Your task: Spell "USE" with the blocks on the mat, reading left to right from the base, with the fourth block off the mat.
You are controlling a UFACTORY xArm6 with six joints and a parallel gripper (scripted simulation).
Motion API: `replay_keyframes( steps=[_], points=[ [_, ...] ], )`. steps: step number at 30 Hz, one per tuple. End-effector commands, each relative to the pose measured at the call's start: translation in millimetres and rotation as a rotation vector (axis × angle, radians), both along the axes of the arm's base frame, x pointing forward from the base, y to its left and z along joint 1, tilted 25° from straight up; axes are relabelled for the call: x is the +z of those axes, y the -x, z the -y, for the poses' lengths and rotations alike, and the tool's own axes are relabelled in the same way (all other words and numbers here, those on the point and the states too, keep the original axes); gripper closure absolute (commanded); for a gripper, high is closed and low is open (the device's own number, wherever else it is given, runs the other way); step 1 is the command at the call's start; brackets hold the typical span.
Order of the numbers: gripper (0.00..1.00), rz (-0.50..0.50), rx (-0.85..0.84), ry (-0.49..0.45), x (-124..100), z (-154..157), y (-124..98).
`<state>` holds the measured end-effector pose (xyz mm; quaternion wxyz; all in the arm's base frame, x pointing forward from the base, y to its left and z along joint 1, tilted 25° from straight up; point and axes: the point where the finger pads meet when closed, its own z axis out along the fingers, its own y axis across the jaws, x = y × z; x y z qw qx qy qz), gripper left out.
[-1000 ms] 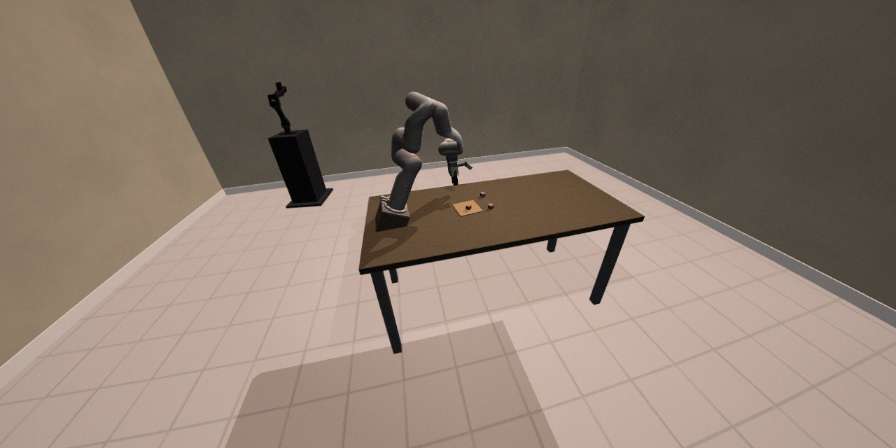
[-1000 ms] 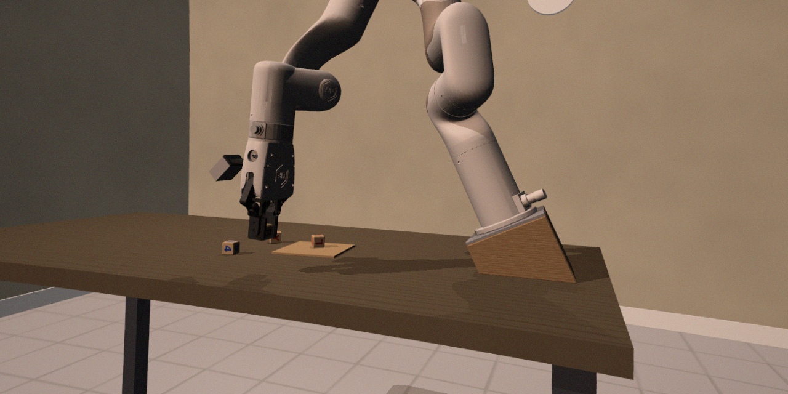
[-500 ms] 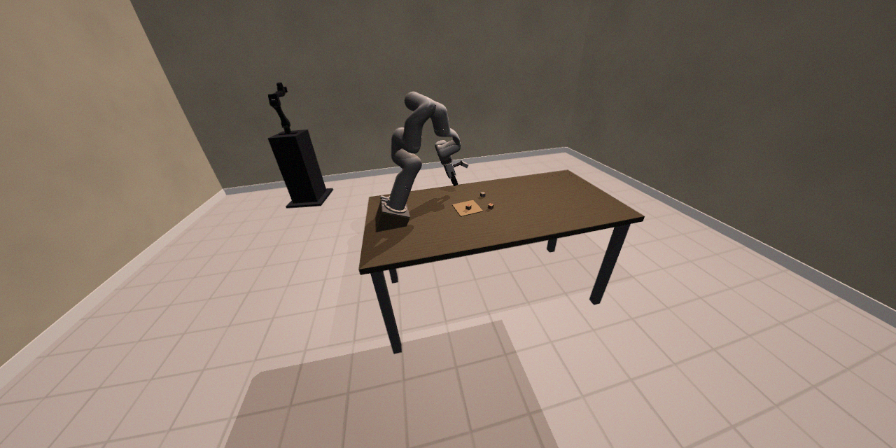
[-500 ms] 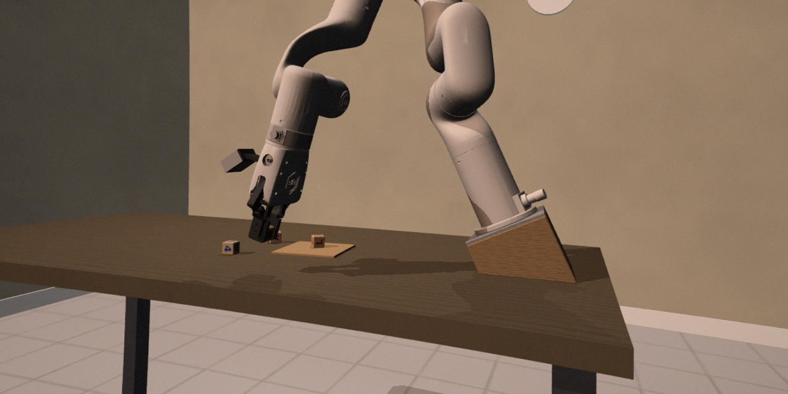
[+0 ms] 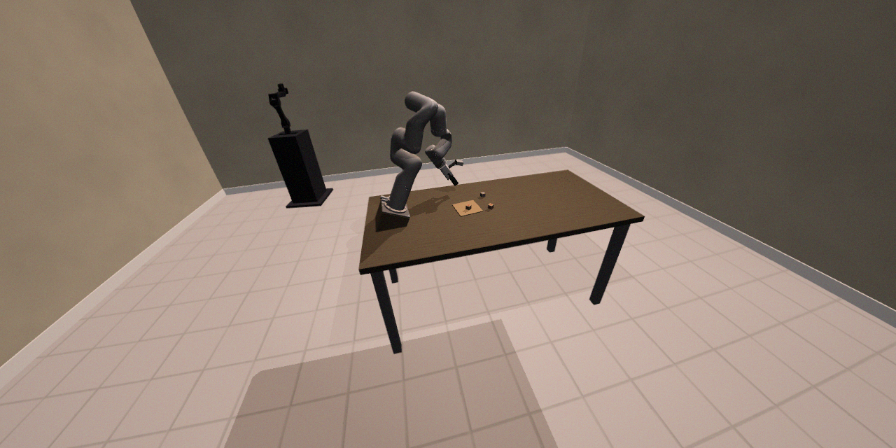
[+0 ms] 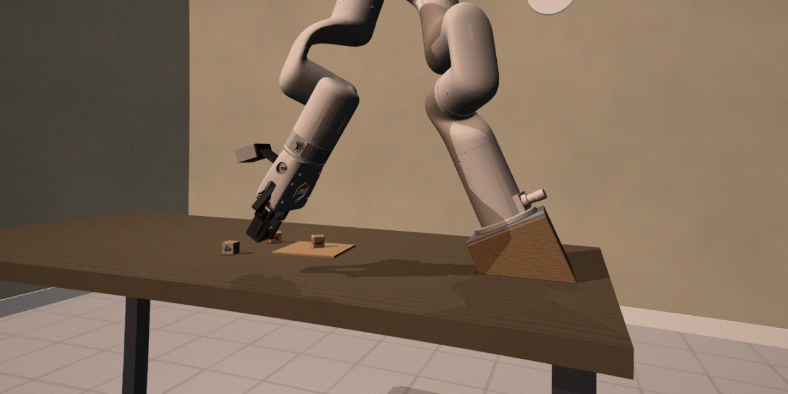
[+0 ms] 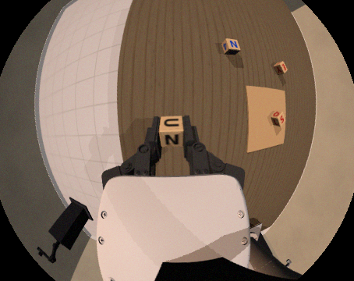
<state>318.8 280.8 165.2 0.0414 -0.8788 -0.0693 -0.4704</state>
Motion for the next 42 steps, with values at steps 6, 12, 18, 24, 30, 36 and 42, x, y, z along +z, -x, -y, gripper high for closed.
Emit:
replay_keyframes(
  steps=[6,12,18,24,30,36,42],
  points=[
    [0.79,0.244,-0.010,-0.044,-4.9,2.2,1.2],
    [0.79,0.356,-0.011,-0.065,-5.1,1.8,1.9],
    [0.79,0.451,-0.009,-0.082,-4.9,1.3,2.9],
    [0.79,0.460,-0.008,-0.084,-4.8,1.1,3.1],
    [0.79,0.460,-0.008,-0.084,-7.3,0.9,2.0],
    [0.79,0.460,-0.008,-0.084,-19.0,-0.3,-3.3],
    [0.79,0.460,-0.008,-0.084,-33.0,-1.7,-9.6]
  ],
)
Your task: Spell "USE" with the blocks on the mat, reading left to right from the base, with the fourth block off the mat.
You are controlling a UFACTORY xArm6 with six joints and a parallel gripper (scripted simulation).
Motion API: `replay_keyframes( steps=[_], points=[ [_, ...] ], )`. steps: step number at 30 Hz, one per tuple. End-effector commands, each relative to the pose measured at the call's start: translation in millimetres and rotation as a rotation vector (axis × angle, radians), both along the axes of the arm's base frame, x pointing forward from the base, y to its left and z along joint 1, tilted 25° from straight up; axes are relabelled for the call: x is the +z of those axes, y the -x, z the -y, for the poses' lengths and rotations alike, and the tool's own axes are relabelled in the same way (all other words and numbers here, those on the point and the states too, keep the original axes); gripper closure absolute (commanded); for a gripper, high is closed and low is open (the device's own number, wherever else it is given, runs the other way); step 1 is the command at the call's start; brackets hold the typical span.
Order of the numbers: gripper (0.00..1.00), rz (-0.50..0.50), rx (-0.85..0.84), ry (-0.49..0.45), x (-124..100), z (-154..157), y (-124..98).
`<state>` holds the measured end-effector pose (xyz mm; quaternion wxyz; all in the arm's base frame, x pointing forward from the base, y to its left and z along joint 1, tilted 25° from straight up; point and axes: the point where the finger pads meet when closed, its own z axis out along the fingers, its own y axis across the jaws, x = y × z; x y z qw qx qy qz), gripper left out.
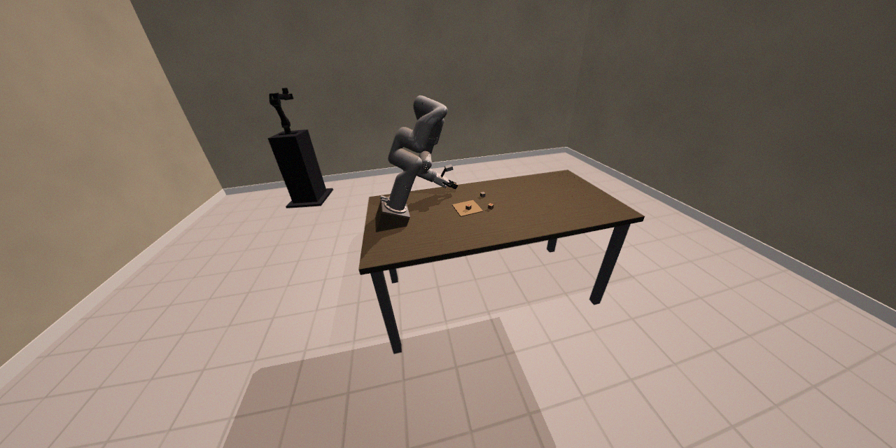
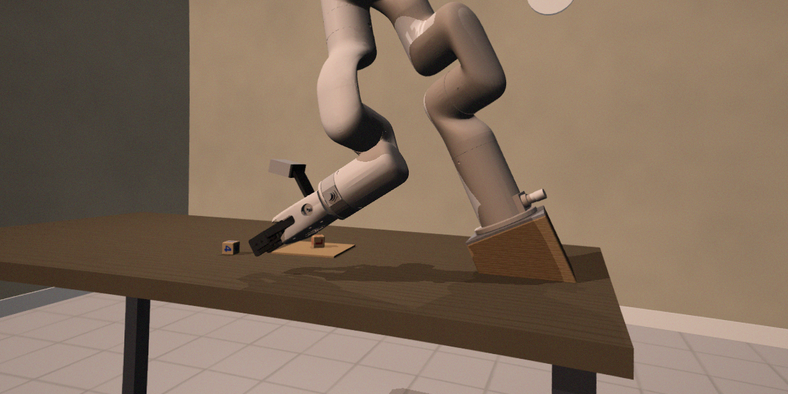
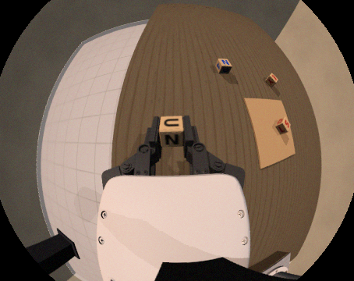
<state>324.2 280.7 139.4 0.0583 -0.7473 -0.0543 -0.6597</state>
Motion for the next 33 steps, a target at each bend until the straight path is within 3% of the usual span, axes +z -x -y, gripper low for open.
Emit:
replay_keyframes(
  steps=[1,10,33],
  points=[
    [0.79,0.003,0.000,-0.002,-7.1,-1.9,-4.2],
    [0.79,0.003,0.000,-0.002,-23.8,-3.6,-11.7],
    [0.79,0.003,0.000,-0.002,-24.8,-3.7,-12.1]
  ],
)
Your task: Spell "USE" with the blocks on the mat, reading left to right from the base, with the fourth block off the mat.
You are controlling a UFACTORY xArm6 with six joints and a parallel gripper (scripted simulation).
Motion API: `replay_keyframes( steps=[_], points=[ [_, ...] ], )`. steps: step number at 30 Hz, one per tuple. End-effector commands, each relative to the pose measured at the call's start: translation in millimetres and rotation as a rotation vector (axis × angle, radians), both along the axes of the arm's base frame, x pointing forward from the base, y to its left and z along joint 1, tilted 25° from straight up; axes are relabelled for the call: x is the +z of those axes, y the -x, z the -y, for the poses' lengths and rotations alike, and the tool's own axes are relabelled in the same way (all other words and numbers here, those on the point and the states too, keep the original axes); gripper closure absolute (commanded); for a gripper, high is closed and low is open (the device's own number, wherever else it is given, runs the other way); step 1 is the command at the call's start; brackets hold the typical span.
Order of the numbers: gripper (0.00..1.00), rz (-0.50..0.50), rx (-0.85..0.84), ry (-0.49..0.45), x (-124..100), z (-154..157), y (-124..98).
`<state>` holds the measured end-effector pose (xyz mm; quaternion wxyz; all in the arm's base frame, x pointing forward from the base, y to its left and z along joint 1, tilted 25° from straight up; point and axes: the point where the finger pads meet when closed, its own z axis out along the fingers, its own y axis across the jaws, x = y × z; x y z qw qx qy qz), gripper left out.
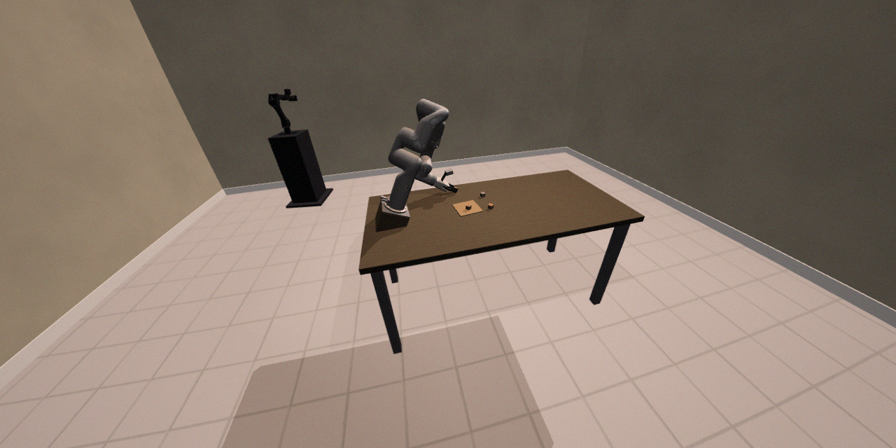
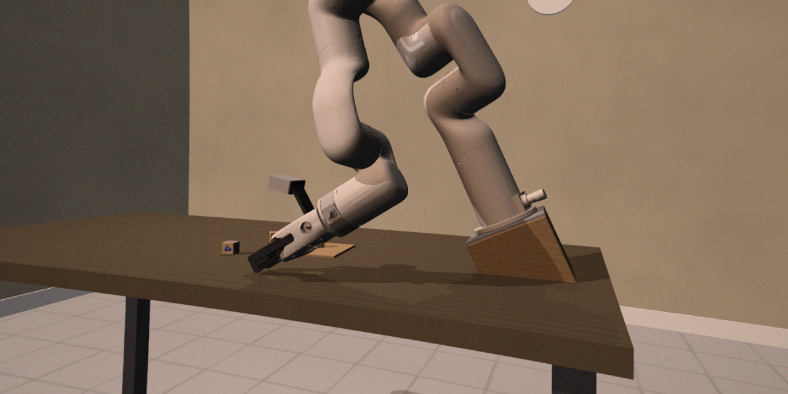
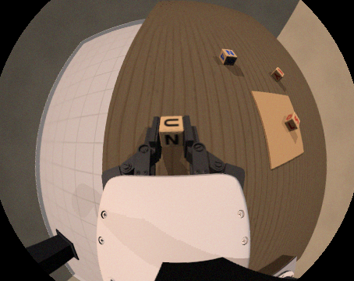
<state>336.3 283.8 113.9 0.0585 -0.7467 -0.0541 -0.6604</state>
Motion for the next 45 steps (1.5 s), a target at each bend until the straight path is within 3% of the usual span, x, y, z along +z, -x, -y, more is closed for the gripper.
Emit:
replay_keyframes(
  steps=[1,15,30,45],
  points=[
    [0.79,0.001,0.000,-0.002,0.7,-0.6,-0.1],
    [0.79,0.001,0.000,-0.002,0.7,-0.6,-0.1],
    [0.58,0.001,0.000,-0.002,0.7,-0.6,-0.1],
    [0.58,0.001,0.000,-0.002,0.7,-0.6,-0.1]
  ],
)
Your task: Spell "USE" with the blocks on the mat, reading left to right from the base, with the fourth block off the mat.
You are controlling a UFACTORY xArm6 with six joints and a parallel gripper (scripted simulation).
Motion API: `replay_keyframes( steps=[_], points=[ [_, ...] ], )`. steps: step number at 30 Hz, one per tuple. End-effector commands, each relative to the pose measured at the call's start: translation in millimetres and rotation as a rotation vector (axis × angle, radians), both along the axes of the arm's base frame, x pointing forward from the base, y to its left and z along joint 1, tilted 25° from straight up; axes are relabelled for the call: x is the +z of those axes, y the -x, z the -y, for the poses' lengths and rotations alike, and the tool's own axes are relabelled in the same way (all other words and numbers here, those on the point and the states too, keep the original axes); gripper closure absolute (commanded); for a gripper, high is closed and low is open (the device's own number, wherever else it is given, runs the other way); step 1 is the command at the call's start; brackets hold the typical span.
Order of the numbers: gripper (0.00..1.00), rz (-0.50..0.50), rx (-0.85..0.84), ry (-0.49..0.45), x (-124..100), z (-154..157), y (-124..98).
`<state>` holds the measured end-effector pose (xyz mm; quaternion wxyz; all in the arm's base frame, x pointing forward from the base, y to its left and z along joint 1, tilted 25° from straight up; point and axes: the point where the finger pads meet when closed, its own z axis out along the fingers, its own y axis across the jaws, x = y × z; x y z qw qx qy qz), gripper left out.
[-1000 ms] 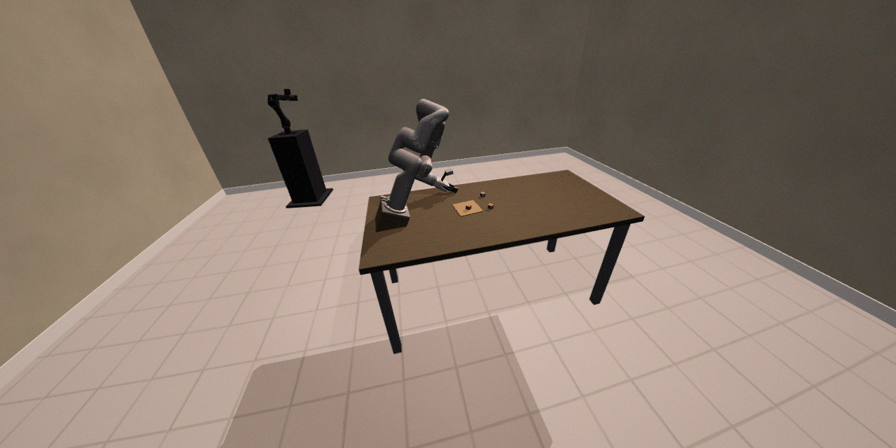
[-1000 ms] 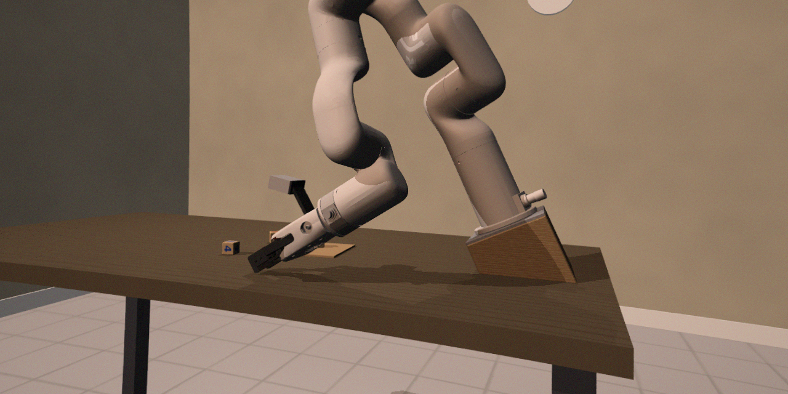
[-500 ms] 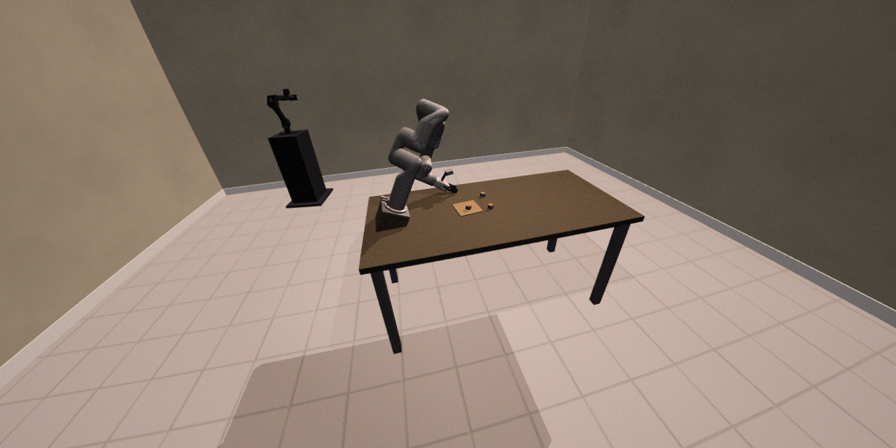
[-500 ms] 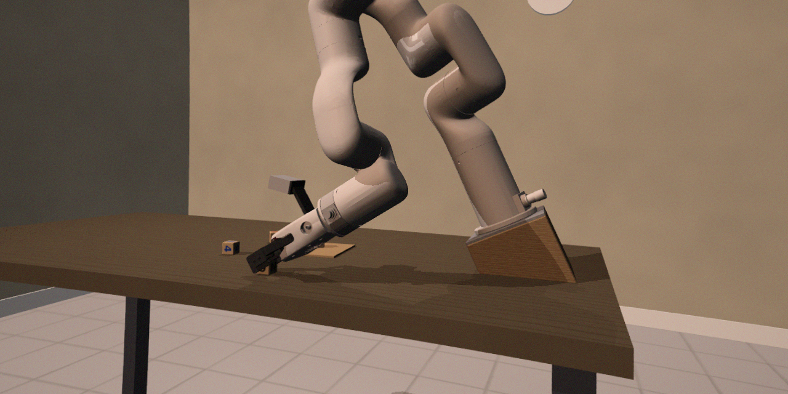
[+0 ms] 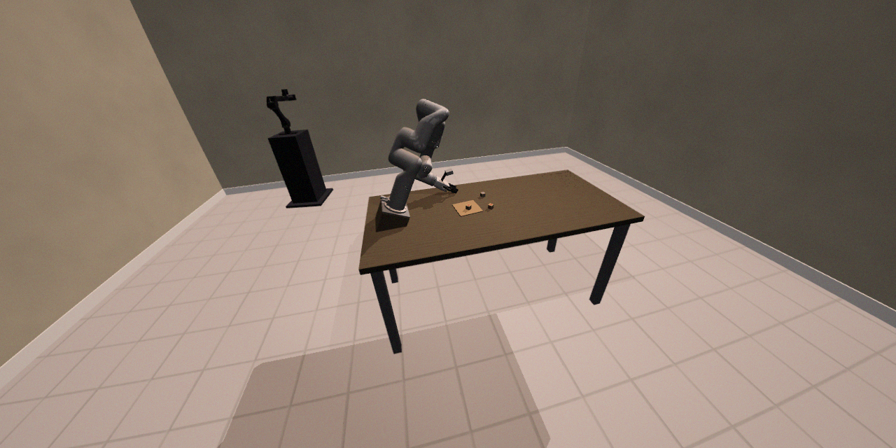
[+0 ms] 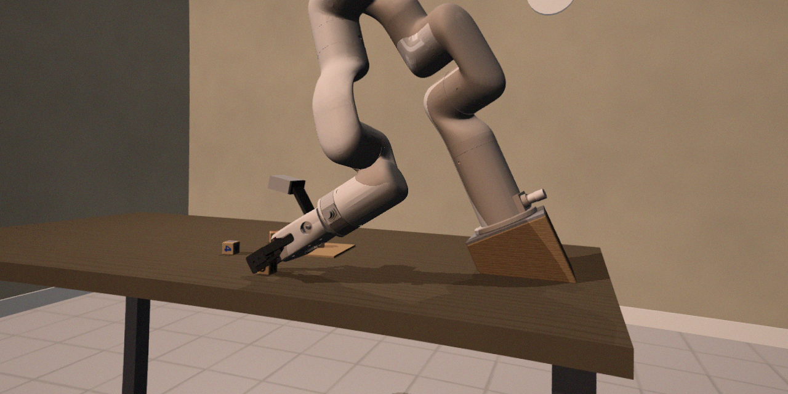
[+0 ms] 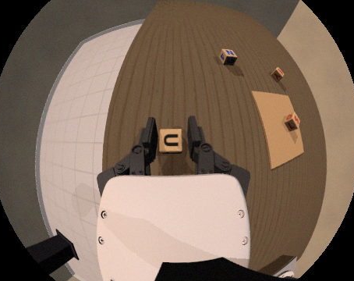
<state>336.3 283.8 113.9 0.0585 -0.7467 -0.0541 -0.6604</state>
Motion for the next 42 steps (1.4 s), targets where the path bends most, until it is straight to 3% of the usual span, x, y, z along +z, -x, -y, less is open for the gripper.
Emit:
replay_keyframes(
  steps=[1,31,42],
  points=[
    [0.58,0.001,0.000,-0.002,0.7,-0.6,-0.1],
    [0.58,0.001,0.000,-0.002,1.0,-0.6,0.0],
    [0.58,0.001,0.000,-0.002,20.2,1.2,8.9]
  ],
)
